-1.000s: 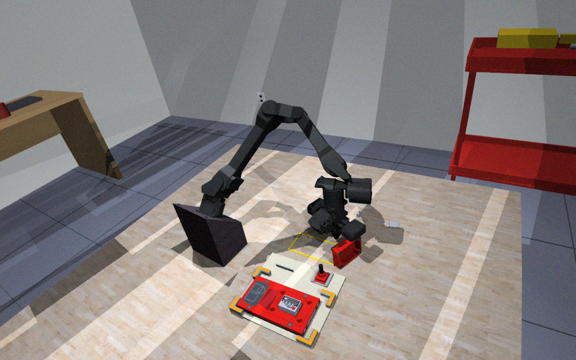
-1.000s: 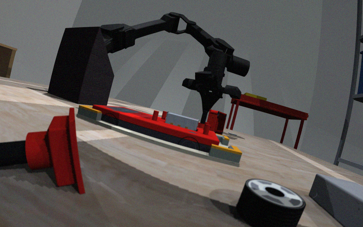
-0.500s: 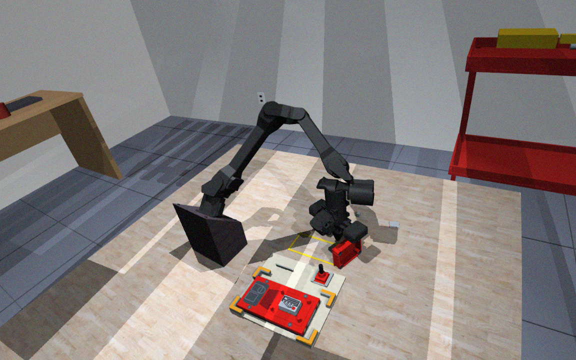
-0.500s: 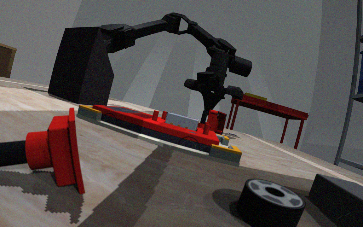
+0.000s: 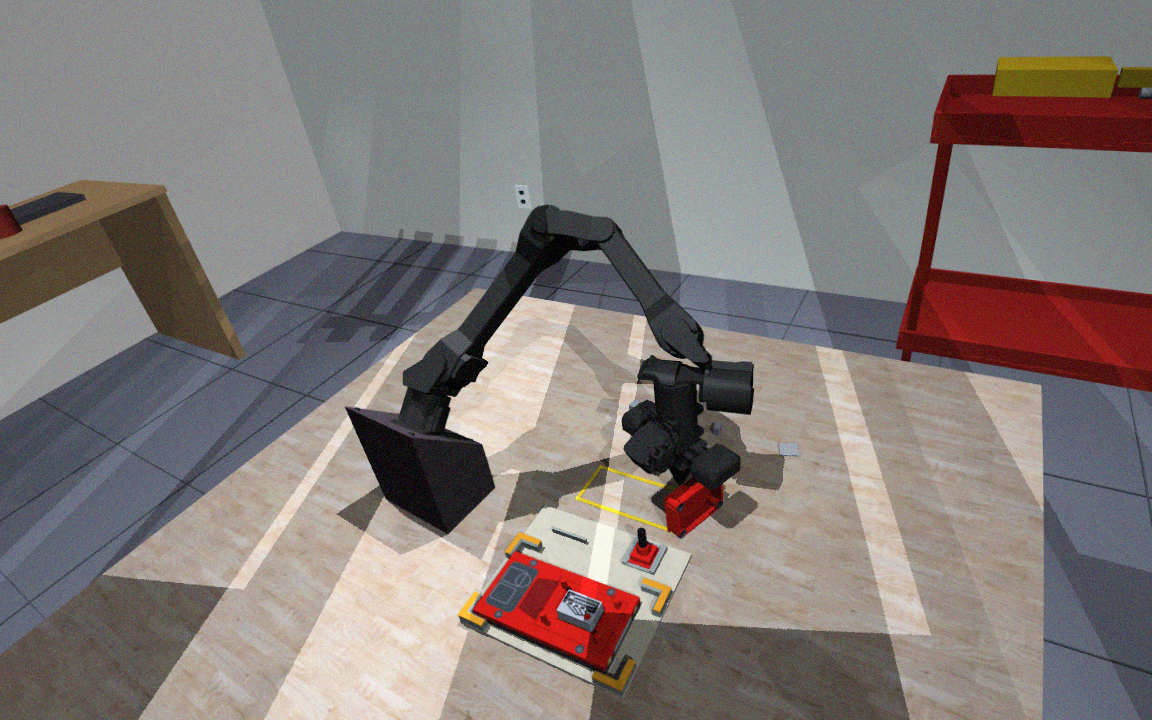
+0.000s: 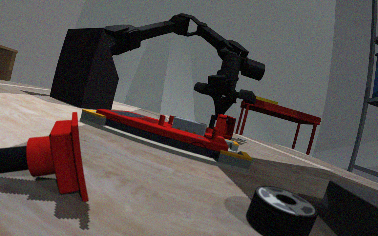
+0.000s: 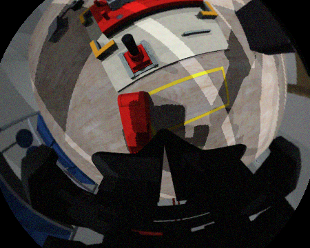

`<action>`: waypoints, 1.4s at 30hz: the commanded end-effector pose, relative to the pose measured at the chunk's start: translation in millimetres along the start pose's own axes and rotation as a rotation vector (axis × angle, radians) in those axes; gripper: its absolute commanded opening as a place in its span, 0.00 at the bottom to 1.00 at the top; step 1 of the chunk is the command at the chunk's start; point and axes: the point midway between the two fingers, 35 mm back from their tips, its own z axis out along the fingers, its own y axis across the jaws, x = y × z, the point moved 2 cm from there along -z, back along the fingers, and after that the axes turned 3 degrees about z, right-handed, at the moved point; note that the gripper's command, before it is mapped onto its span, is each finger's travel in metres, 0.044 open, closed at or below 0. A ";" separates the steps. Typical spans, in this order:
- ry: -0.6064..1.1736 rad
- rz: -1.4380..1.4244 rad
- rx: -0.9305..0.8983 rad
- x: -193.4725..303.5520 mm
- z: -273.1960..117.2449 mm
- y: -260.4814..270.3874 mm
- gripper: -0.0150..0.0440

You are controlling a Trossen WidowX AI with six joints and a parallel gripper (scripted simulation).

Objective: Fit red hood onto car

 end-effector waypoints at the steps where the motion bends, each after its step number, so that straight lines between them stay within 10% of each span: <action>1: 0.001 -0.009 -0.005 2.4 -1.2 4.2 0.25; 42: 0.001 -0.010 -0.006 4.6 -1.7 25.7 0.25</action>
